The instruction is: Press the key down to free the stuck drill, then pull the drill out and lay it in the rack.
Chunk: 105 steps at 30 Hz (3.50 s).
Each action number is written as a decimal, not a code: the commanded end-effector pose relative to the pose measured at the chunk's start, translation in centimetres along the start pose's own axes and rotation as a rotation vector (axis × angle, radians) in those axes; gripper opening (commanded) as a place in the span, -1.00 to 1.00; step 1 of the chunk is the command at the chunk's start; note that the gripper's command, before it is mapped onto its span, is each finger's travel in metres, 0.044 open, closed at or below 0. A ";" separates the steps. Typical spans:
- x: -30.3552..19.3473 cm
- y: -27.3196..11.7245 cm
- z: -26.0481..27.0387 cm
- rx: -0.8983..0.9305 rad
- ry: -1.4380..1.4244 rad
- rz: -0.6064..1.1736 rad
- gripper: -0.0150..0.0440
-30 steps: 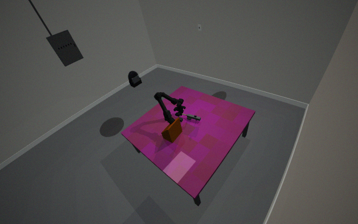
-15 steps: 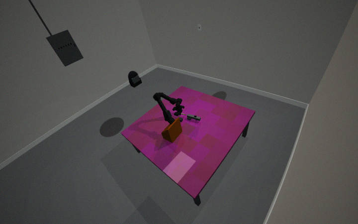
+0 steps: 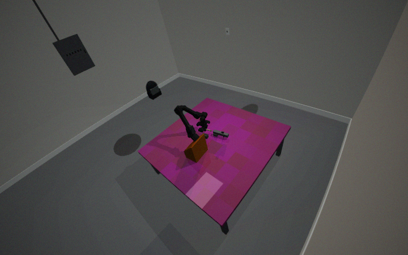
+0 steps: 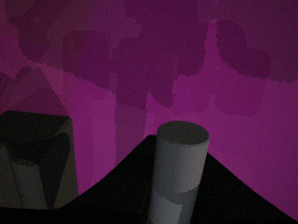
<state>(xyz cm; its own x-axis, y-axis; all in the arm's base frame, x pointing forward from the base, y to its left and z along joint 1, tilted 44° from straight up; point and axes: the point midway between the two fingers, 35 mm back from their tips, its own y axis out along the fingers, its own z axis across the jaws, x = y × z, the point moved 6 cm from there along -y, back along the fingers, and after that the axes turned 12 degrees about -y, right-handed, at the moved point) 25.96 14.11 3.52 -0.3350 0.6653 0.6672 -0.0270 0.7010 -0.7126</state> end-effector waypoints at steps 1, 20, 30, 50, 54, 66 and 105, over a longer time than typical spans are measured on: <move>0.0 -0.3 0.0 -0.008 -0.006 0.005 -0.49; -0.1 -0.8 0.4 -0.008 -0.006 0.005 -0.49; -0.2 -1.1 0.5 -0.008 -0.006 0.005 -0.49; -0.4 -1.6 0.6 -0.008 -0.006 0.006 -0.49; -0.4 -1.7 0.7 -0.008 -0.006 0.006 -0.49; -0.6 -2.1 0.7 -0.008 -0.006 0.006 -0.49; -0.7 -3.0 0.6 -0.008 -0.007 0.007 -0.49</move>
<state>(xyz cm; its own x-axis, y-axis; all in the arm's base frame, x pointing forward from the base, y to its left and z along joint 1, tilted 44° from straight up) 25.65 11.51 4.85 -0.3364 0.6722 0.6595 -0.0227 0.6943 -0.7193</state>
